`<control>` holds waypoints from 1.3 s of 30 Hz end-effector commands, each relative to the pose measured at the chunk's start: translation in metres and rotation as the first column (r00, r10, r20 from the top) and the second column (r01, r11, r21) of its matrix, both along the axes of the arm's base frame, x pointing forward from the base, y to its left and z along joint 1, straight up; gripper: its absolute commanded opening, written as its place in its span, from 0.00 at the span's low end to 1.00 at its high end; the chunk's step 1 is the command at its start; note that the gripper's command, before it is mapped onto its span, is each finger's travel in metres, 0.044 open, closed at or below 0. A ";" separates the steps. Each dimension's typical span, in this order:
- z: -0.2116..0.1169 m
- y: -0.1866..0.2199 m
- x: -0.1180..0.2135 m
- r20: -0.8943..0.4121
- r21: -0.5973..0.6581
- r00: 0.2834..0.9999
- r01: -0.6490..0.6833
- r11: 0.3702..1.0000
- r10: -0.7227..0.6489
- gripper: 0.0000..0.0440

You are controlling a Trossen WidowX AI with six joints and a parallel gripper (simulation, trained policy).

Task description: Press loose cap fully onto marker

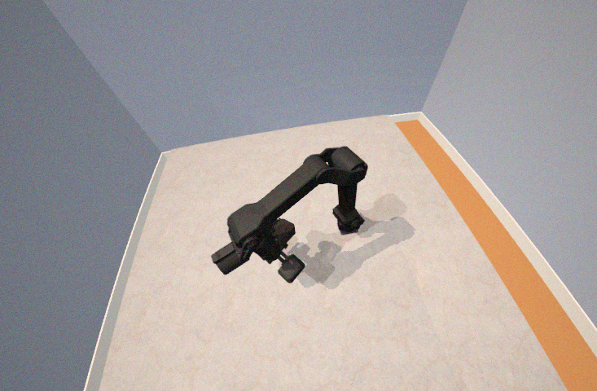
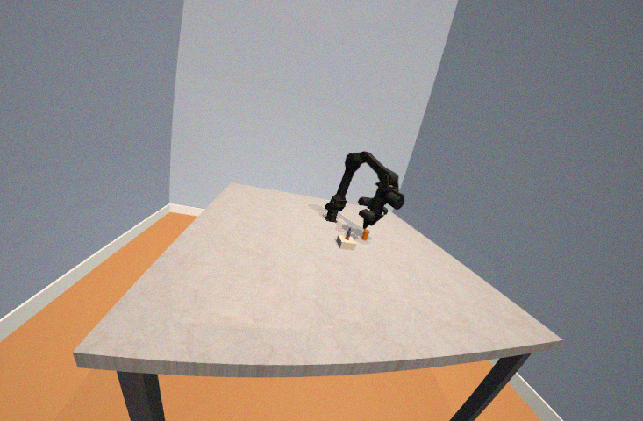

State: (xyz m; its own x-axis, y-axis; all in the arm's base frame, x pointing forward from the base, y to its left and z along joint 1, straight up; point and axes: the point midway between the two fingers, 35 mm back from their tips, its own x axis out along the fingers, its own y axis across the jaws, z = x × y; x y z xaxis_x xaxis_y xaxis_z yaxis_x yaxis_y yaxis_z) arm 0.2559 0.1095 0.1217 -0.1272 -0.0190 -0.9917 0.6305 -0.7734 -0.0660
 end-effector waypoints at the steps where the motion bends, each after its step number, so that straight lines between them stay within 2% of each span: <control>1: -0.005 0.004 -0.006 -0.013 -0.010 1.000 -0.016 1.000 0.016 0.75; 39: -0.060 0.019 -0.040 -0.088 -0.027 0.978 -0.191 0.981 0.188 0.62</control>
